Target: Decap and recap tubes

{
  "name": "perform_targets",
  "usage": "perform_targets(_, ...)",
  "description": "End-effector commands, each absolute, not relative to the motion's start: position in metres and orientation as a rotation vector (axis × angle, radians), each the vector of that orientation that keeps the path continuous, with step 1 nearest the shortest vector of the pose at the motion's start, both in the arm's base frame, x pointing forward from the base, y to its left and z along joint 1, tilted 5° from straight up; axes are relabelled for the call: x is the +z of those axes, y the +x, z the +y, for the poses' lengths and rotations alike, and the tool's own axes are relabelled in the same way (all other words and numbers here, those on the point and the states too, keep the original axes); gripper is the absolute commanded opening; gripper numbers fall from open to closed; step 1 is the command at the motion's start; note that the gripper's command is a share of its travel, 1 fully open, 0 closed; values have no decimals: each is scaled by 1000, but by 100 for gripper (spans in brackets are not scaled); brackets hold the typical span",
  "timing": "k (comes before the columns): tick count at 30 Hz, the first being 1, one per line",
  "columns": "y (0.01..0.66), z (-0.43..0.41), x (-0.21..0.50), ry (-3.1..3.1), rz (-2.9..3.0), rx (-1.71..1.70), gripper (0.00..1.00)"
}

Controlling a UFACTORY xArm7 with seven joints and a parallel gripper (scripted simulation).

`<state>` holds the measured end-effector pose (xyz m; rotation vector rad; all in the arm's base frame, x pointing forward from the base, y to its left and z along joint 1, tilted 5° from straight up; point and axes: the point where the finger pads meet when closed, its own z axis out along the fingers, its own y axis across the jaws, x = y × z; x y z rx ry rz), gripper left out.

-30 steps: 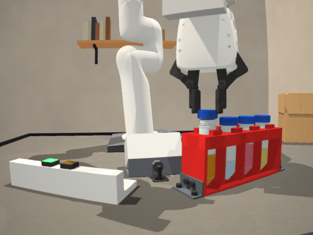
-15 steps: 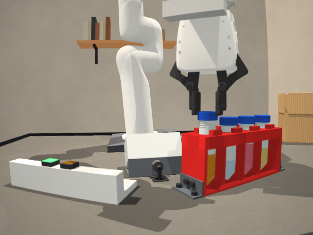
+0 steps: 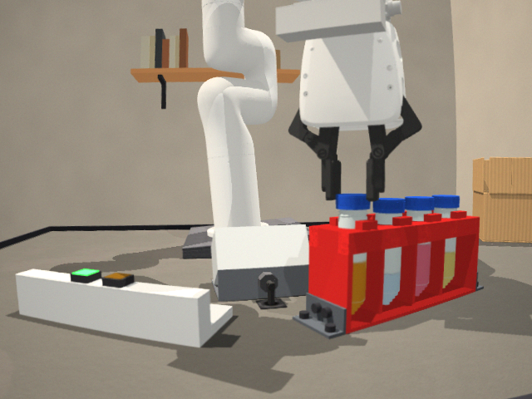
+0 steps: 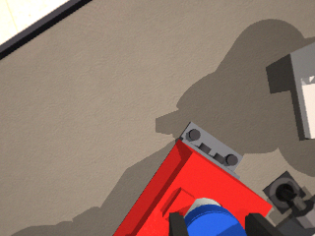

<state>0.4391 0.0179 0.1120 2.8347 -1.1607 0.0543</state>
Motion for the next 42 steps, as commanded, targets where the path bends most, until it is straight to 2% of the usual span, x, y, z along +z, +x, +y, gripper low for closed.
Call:
perform_targets(1,441,18,112,2837,-1161,61,0)
perform_targets(14,441,18,111,2837,-1161,61,0)
perform_targets(15,441,18,111,2837,-1161,61,46)
perform_targets(35,441,18,111,2837,-1161,61,46)
perform_targets(42,441,18,107,2713,-1436,72,46)
